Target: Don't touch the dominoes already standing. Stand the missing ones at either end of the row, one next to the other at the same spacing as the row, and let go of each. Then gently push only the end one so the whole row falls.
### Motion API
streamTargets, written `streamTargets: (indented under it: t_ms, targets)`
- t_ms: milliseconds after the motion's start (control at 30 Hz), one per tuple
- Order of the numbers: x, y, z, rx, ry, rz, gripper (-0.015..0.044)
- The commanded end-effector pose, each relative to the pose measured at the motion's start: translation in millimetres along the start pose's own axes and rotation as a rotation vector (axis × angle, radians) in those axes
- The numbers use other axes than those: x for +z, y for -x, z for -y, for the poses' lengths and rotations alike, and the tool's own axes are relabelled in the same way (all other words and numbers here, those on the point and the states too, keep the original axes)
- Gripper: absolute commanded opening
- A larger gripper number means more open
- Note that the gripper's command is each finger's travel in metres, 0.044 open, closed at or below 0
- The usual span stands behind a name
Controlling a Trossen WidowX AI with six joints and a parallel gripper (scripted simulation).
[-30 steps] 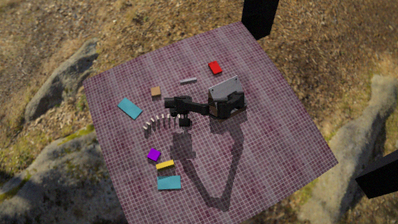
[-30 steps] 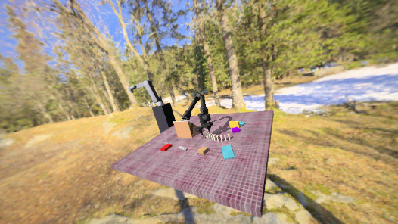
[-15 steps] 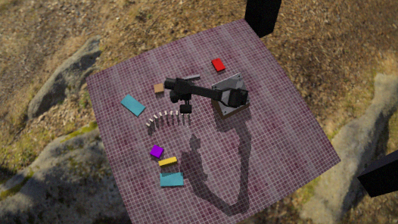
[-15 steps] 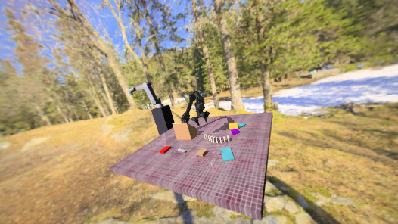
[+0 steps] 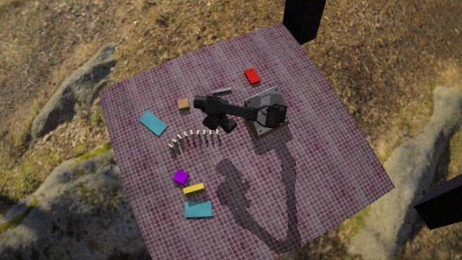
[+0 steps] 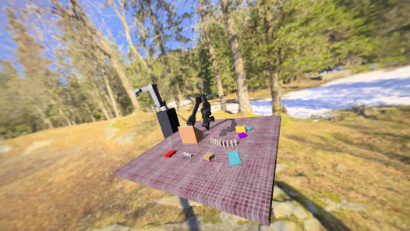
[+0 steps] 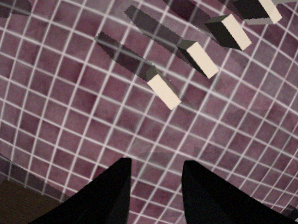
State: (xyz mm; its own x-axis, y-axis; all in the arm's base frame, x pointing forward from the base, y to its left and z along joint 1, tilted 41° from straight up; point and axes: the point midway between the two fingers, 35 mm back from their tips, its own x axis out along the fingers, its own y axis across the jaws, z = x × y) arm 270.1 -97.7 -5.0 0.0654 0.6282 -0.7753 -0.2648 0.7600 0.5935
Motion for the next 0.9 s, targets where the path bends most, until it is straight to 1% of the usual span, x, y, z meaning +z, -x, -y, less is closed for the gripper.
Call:
streamTargets:
  t_ms: [0,867]
  targets:
    - [-15.3,-31.2,-18.7,0.01,0.75,0.007,0.0]
    - [-15.7,-31.8,-19.0,0.01,0.768,0.007,0.0]
